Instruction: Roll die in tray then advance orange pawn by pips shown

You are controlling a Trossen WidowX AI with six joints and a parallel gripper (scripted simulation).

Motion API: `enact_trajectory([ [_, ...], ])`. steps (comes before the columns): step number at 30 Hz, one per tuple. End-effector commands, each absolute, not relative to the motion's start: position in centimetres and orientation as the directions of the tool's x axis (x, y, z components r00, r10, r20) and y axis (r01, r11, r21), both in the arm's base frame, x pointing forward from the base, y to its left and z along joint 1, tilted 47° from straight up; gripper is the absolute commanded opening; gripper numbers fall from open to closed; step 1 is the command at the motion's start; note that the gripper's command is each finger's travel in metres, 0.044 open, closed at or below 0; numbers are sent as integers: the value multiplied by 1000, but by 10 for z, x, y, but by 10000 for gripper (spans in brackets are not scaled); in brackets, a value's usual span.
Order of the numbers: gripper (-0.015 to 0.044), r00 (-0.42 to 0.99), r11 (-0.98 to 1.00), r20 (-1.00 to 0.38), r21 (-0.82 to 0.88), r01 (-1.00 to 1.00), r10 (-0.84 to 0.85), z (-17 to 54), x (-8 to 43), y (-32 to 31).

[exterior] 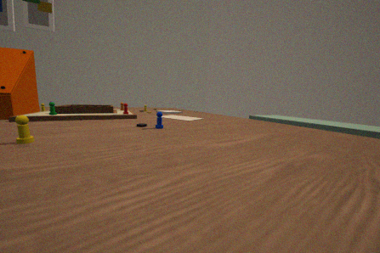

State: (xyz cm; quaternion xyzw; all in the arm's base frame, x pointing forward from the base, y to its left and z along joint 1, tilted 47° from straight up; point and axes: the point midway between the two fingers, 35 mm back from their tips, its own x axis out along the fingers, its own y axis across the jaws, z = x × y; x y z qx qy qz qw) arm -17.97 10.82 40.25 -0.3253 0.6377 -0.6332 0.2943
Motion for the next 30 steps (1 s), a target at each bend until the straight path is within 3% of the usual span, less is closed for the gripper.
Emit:
enact_trajectory([
  [1,374,-610,-10,35,-999,-44,-792,403,-179,106],
  [5,275,-513,43,-6,-997,-62,-858,415,-164,62],
  [11,275,-390,90,-77,-996,-15,-917,430,-140,1],
  [17,275,-203,193,-194,-981,25,-960,433,-85,-77],
  [23,275,-4,312,-312,-950,22,-950,425,-11,-134],
  [30,275,109,447,-439,-892,64,-892,397,85,-177],
])
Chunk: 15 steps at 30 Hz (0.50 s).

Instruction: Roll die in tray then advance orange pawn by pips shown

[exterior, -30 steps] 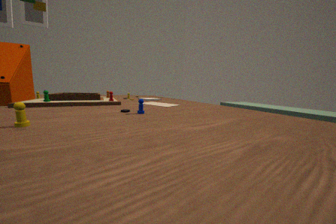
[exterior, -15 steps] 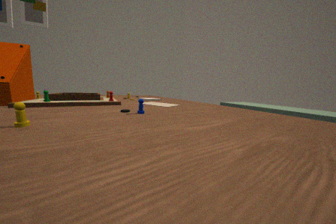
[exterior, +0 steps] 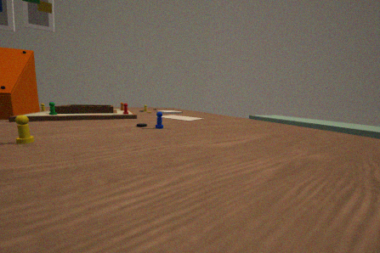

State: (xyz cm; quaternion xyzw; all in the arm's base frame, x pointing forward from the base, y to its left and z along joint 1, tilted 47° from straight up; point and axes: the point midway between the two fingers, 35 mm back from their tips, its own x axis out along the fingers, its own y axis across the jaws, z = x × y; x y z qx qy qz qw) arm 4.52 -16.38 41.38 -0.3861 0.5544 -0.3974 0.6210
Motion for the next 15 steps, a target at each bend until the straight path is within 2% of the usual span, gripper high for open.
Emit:
enact_trajectory([
  [1,275,123,469,-461,-881,55,-879,389,101,-181],
  [6,275,173,570,-563,-821,-8,-808,341,183,-184],
  [15,275,195,694,-684,-720,-23,-703,248,289,-150],
])
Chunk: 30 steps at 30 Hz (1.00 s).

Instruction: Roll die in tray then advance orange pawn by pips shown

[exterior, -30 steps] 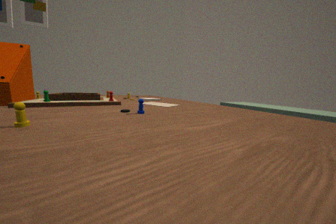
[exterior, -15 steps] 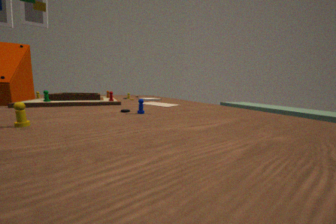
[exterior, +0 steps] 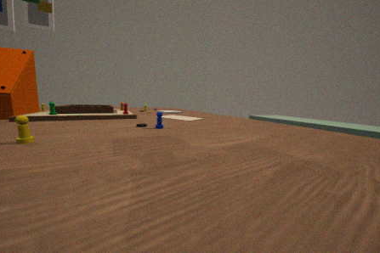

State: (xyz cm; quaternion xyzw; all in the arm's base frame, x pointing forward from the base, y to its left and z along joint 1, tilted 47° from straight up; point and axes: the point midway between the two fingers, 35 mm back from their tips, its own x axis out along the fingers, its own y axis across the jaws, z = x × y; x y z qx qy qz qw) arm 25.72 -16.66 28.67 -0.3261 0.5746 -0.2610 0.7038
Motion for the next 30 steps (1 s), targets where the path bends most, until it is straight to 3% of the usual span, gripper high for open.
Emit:
enact_trajectory([
  [1,275,193,707,-696,-707,-22,-691,234,300,-143],
  [8,275,157,773,-765,-634,-13,-625,133,352,-80],
  [15,275,90,799,-796,-601,5,-599,24,356,-8],
  [24,275,-1,766,-767,-641,49,-642,-110,291,60],
  [30,275,-35,694,-699,-714,91,-715,-174,220,61],
])
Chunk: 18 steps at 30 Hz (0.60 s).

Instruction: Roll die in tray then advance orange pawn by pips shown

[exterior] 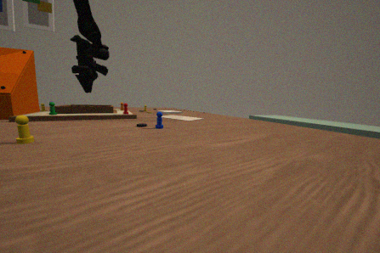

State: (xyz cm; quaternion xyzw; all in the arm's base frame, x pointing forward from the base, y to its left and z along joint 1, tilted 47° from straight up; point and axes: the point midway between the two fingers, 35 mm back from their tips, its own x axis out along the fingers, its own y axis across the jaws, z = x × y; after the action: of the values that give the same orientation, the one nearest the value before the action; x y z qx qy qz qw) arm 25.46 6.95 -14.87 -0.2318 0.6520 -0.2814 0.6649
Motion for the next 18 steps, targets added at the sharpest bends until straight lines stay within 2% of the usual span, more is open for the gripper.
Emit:
enact_trajectory([
  [1,275,-37,687,-692,-720,95,-721,-177,214,60],
  [18,275,-37,684,-689,-723,96,-723,-191,207,47],
])
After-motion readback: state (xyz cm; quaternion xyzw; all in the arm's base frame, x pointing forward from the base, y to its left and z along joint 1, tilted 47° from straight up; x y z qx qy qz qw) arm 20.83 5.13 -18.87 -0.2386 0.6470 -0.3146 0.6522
